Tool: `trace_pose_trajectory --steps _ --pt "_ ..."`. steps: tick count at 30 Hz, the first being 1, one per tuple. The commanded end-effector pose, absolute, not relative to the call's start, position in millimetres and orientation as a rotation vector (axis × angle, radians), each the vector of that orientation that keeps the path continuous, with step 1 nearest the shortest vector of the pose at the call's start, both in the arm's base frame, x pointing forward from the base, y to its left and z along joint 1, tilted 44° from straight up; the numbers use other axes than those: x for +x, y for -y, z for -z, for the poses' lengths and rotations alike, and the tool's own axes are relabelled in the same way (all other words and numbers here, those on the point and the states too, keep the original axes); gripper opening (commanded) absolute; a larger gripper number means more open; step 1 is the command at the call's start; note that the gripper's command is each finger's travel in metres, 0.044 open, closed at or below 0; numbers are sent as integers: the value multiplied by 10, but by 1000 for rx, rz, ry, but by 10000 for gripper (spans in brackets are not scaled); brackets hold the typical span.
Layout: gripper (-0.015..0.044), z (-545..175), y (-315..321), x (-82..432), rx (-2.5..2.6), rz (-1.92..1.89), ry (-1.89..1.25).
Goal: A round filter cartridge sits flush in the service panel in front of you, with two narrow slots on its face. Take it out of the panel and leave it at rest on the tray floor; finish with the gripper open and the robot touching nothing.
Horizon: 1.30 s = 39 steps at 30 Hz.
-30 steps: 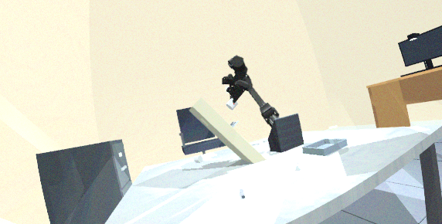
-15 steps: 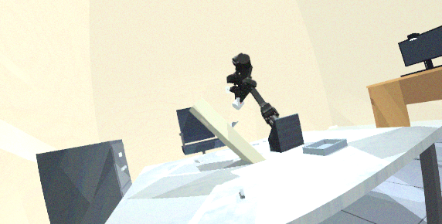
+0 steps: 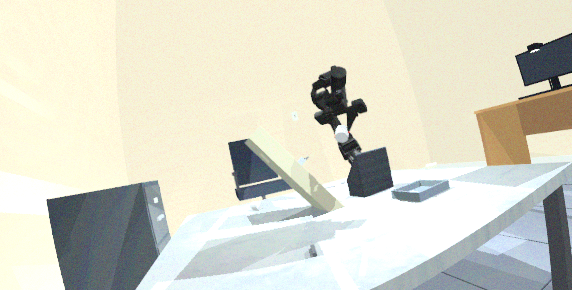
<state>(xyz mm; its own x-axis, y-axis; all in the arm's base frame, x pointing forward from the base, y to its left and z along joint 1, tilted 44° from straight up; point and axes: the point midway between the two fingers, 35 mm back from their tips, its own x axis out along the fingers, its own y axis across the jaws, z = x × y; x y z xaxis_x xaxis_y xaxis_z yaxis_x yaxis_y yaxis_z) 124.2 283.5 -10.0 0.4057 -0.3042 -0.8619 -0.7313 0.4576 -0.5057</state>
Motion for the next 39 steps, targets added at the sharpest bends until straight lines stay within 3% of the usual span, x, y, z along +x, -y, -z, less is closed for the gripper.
trace_pose_trajectory --steps 1,16,32,39 --pt "0 300 -2887 1033 -1200 -510 -1198" --pt "0 823 -2898 428 -1336 -839 -1223" --pt "0 1643 -2185 -603 -1511 -1267 -1276" --pt "0 1761 -1957 -775 -1549 -1362 -1289"
